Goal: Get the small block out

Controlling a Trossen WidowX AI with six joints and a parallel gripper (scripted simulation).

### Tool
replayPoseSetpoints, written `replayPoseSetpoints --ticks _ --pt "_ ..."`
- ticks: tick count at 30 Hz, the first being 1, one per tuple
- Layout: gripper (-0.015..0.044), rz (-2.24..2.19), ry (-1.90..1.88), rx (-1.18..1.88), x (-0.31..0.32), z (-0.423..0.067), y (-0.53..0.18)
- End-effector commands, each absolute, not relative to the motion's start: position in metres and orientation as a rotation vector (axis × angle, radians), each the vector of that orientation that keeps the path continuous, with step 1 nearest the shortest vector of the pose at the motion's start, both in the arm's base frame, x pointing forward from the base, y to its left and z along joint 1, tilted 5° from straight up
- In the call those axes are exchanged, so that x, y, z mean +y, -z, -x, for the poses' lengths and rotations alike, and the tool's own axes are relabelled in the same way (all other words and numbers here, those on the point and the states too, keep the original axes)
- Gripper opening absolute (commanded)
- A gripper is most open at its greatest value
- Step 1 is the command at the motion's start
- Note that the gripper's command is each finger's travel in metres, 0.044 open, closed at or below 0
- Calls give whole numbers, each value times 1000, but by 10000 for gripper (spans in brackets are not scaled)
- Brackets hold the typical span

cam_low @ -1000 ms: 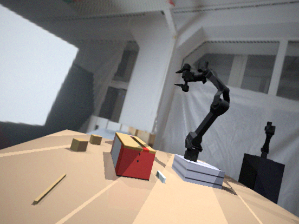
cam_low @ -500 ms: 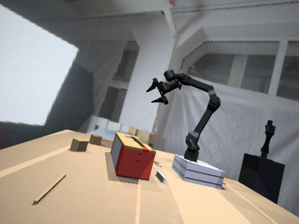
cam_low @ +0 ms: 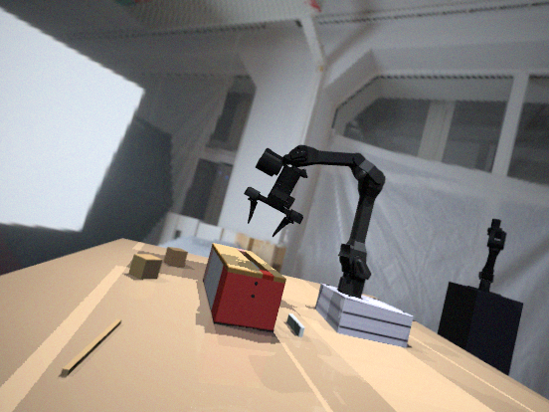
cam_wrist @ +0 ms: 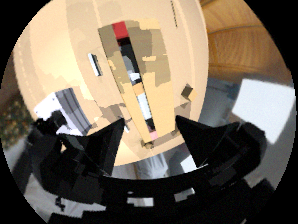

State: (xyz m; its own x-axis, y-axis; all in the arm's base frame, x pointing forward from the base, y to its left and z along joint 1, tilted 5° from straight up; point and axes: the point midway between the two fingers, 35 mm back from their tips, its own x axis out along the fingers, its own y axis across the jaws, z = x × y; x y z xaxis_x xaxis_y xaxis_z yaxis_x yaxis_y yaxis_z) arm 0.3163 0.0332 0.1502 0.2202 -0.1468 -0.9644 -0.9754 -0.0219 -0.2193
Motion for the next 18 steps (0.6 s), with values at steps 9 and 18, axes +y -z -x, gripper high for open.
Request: replayPoseSetpoints --ticks 9,18 --pt "400 1701 -1168 1357 90 -264 -86" --pt "400 1701 -1168 1356 90 -265 -77"
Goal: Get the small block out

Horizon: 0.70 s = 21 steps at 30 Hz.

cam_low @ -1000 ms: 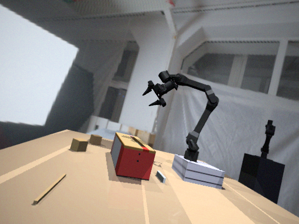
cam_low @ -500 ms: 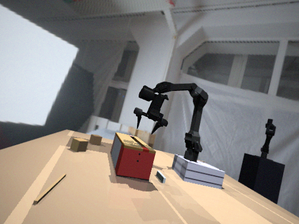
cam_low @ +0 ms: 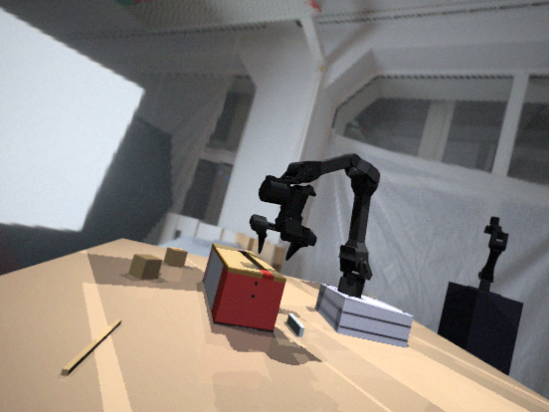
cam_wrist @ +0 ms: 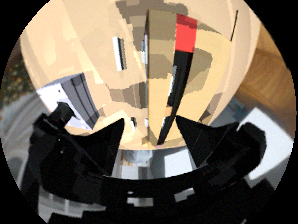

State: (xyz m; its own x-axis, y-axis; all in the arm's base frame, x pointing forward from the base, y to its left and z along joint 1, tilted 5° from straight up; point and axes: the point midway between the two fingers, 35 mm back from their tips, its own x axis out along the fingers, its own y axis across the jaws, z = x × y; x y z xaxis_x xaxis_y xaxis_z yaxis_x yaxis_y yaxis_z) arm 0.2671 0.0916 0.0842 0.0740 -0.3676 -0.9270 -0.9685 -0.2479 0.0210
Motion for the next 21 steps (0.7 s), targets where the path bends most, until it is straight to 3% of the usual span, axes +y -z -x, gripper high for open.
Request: replayPoseSetpoints --ticks 1,21 --pt "400 1701 -1168 1356 90 -265 -75" --pt "400 1701 -1167 1357 88 -266 -43"
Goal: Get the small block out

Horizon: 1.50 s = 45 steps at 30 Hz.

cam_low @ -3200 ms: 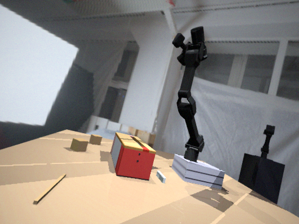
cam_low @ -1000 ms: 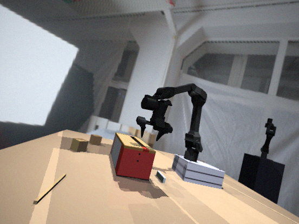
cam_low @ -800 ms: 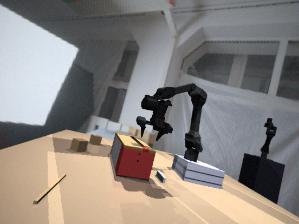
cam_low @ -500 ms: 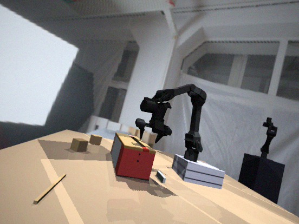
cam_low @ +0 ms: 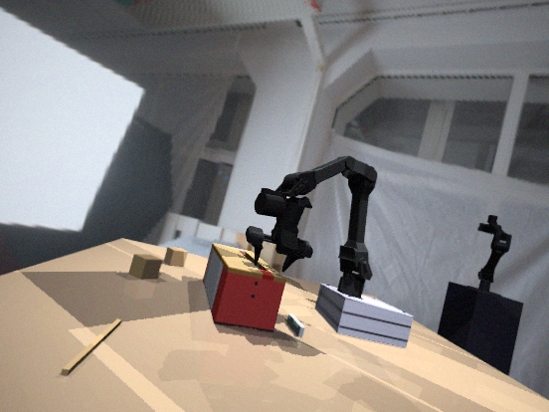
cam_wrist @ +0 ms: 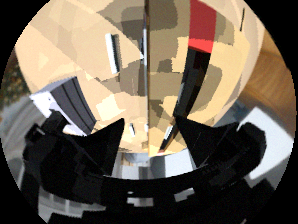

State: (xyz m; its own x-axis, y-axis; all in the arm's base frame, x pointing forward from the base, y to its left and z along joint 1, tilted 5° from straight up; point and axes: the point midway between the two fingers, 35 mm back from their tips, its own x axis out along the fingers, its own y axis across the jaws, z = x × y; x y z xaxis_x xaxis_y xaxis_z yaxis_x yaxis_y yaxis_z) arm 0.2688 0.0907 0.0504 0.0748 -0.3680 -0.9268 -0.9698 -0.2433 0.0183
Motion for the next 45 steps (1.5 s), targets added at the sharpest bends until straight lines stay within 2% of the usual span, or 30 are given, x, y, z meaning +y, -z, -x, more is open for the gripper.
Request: replayPoseSetpoints --ticks 1,25,45 --pt "400 1701 -1167 1357 88 -266 -41" --pt "400 1692 -1157 1342 87 -267 -17" --pt "400 1696 -1155 1346 40 -279 -19"
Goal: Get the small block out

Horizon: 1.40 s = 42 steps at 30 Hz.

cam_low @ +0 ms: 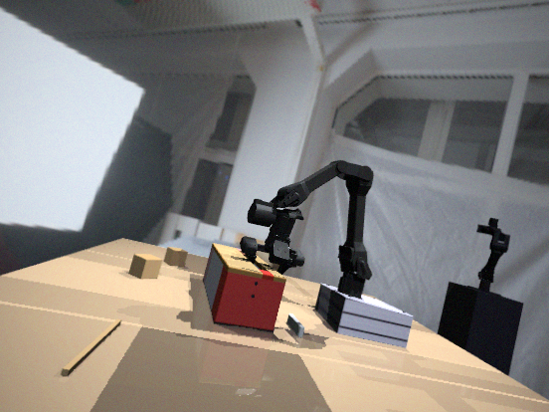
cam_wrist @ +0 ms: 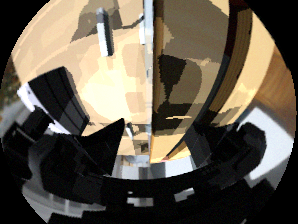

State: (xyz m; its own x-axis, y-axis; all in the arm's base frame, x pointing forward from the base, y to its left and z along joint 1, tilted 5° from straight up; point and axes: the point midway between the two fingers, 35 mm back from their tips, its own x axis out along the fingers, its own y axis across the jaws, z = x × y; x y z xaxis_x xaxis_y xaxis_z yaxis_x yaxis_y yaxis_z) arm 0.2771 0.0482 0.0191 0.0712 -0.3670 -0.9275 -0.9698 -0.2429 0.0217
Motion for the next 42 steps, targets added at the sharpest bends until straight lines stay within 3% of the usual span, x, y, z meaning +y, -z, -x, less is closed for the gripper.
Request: replayPoseSetpoints --ticks 1,20,42 --pt "400 1696 -1155 1346 38 -279 -19" --pt "400 1699 -1152 1348 -8 -291 -22" --pt "400 1698 -1153 1348 -4 -286 -22"
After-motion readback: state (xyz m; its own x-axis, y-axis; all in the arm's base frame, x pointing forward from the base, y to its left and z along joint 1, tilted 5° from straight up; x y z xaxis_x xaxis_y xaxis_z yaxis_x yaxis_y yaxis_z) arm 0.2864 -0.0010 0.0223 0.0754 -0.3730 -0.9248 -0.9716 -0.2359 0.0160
